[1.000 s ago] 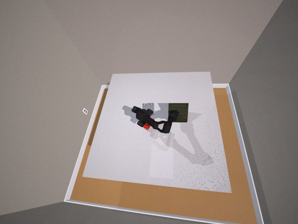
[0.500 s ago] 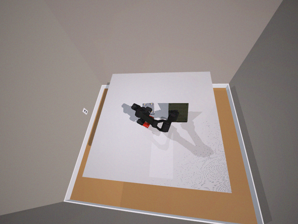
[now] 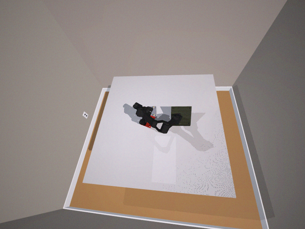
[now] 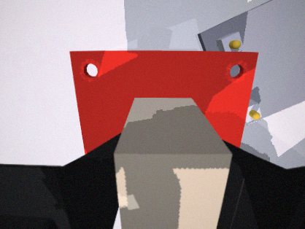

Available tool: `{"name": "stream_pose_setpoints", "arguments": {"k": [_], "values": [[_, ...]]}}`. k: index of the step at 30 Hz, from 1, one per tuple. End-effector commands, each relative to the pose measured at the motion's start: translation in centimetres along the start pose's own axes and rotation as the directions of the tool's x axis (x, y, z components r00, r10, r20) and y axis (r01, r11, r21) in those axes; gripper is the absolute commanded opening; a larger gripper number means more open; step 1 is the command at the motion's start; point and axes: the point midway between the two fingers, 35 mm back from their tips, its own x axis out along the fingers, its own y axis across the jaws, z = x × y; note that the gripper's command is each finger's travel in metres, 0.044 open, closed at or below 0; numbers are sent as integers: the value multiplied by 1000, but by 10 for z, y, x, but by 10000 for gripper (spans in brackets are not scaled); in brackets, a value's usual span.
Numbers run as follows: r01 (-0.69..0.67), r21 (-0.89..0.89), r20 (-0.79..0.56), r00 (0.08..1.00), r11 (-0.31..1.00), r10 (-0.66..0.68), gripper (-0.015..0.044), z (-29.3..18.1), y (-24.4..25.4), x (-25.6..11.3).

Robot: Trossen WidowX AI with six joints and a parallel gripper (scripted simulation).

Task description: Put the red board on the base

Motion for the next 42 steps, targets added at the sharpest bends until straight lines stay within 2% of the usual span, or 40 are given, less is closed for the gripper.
{"name": "stream_pose_setpoints", "arguments": {"k": [1,42], "values": [[6,-34,3,1000,999,-5,0,7,-10,-1],[3,-362,-1,1000,932,-4,0,41,-111,1]]}}
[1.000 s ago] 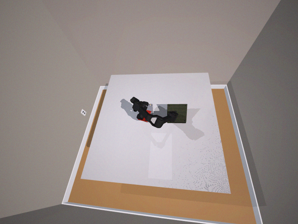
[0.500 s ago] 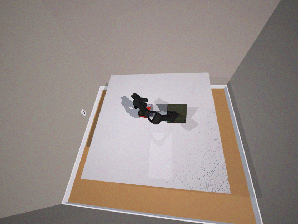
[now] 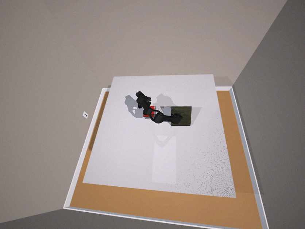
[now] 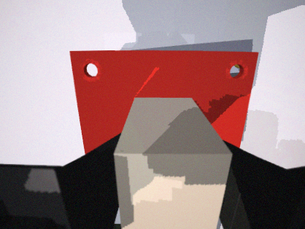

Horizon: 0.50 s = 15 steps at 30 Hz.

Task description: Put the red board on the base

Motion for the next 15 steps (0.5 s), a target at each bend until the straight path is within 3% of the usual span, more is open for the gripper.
{"name": "stream_pose_setpoints", "arguments": {"k": [1,15], "values": [[2,-35,0,1000,999,-2,0,0,-13,0],[-7,-80,0,1000,997,7,0,-5,-26,2]]}}
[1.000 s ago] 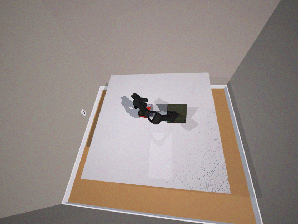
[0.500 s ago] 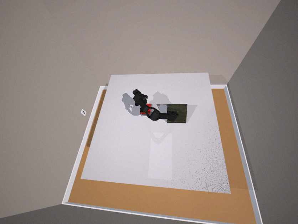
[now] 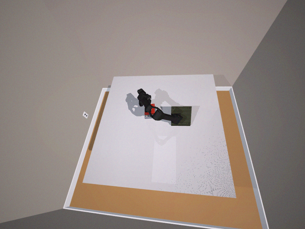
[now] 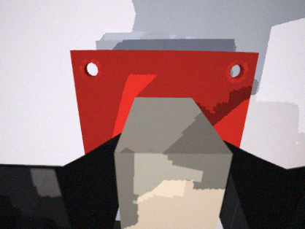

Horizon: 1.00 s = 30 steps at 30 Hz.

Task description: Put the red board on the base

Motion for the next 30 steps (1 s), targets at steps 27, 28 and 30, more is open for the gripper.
{"name": "stream_pose_setpoints", "arguments": {"k": [27,28,30], "values": [[1,-15,0,1000,1000,-1,0,-3,-4,13],[1,-14,0,1000,1000,-1,0,-3,-4,14],[1,-12,0,1000,1000,-1,0,-2,-3,15]]}}
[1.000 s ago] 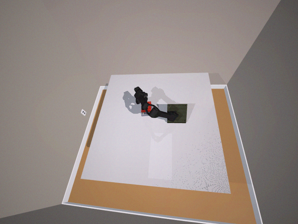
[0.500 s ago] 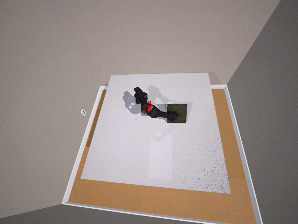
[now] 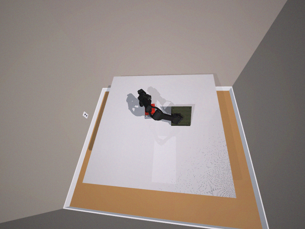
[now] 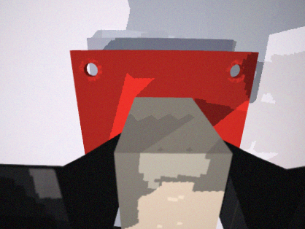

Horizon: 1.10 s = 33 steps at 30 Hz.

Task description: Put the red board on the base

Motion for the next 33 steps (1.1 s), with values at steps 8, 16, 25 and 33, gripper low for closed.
{"name": "stream_pose_setpoints", "arguments": {"k": [8,16,25,33], "values": [[-9,16,-3,1000,1000,9,0,0,2,10],[-9,19,-3,1000,1000,9,0,-1,2,15],[-9,18,-3,1000,1000,9,0,-1,2,20],[-9,18,-2,1000,1000,9,0,-1,2,25]]}}
